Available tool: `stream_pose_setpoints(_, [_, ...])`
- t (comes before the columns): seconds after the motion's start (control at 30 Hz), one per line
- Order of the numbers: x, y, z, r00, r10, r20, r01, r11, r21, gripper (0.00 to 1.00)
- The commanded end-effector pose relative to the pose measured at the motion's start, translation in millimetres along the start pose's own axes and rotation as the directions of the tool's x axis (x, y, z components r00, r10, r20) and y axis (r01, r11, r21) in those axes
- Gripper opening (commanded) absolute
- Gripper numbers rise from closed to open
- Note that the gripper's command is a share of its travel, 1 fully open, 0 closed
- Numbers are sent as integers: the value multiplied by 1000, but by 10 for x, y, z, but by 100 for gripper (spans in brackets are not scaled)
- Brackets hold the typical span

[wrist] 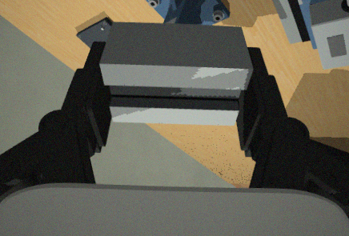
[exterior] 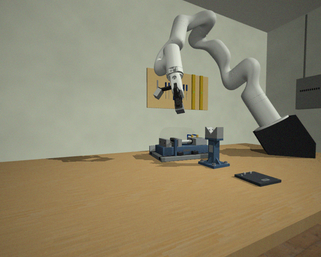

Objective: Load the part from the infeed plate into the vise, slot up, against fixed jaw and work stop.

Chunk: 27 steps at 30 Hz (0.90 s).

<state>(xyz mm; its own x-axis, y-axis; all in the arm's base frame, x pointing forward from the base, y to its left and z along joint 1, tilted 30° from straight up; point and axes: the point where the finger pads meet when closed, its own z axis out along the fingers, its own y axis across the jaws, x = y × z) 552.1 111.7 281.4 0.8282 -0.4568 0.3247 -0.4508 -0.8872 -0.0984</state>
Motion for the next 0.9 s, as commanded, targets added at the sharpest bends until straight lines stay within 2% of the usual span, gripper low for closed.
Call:
stream_pose_setpoints(0.0, [96, 124, -29, 994, -106, -21, 105, 994, -42, 0])
stream_pose_setpoints(0.23, [229, 294, -65, 971, -238, -34, 234, 967, -100, 0])
stream_pose_setpoints(0.3, [229, 294, -65, 971, -238, -34, 234, 967, -100, 0])
stream_pose_setpoints(0.8, [468, 565, -146, 899, -437, -32, 422, 884, -202, 0])
stream_pose_setpoints(0.87, [468, 565, -146, 899, -437, -32, 422, 884, -202, 0])
